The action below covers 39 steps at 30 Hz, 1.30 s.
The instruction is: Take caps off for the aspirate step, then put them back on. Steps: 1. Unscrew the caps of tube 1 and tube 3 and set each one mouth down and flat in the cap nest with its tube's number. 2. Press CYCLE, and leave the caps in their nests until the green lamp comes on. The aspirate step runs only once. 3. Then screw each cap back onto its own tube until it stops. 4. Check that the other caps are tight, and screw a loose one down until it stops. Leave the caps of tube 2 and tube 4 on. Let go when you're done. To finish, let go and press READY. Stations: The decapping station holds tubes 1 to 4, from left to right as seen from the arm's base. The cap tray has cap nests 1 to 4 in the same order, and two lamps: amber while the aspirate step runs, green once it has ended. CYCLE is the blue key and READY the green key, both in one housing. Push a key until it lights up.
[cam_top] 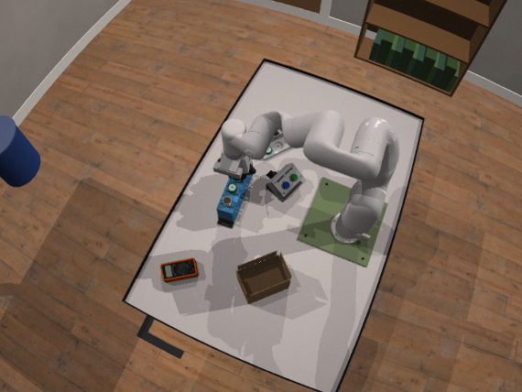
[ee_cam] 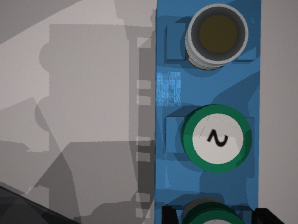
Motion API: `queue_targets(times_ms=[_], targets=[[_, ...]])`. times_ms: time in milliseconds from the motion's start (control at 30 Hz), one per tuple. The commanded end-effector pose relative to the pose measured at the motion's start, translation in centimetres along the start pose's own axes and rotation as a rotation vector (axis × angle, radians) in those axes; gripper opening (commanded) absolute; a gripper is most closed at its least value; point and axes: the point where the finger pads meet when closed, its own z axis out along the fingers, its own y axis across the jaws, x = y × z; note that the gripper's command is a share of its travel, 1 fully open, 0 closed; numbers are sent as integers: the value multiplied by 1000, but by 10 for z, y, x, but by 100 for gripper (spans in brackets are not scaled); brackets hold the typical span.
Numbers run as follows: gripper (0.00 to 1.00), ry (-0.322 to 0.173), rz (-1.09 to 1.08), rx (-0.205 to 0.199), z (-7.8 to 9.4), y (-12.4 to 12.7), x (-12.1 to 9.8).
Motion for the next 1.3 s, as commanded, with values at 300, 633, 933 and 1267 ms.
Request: queue_targets(times_ms=[300, 633, 933, 1267], targets=[[0, 2, 254, -4, -2, 1, 0], [0, 2, 254, -4, -2, 1, 0], [0, 1, 4, -5, -2, 1, 0], [0, 1, -269, -5, -2, 1, 0]])
